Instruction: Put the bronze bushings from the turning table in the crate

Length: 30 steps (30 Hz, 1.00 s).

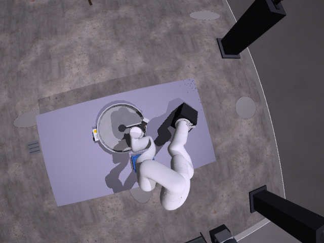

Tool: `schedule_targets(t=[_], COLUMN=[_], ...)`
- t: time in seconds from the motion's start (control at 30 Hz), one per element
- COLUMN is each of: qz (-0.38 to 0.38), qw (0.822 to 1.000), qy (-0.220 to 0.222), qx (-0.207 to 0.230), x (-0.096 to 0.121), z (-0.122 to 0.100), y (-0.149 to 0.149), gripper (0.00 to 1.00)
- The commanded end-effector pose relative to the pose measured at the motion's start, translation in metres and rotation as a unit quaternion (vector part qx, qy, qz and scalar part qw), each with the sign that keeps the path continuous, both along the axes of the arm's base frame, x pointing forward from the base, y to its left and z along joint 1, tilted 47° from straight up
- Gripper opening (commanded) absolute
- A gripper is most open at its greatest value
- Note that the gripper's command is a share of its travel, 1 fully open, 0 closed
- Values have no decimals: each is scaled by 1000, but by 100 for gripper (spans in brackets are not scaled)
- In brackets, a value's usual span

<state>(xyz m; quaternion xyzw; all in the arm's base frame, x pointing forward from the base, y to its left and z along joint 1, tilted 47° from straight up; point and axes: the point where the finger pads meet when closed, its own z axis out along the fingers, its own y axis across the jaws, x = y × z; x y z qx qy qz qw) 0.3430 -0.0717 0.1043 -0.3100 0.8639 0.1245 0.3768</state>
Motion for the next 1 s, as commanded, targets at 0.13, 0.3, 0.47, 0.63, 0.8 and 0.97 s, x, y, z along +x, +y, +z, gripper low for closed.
schedule_targets(t=[0.13,0.3,0.47,0.63,0.8,0.97], qz=[-1,-1,-1,-1,-1,-1], qw=[1000,1000,1000,1000,1000,1000], qy=[-3,-3,-3,-3,-3,-3], qx=[1,1,1,1,1,1], x=[2,4,6,11,15,16], z=[-1,-3,-6,-12,-16,-17], y=[-1,1,3,7,10,10], gripper=[47,47,47,47,47,47])
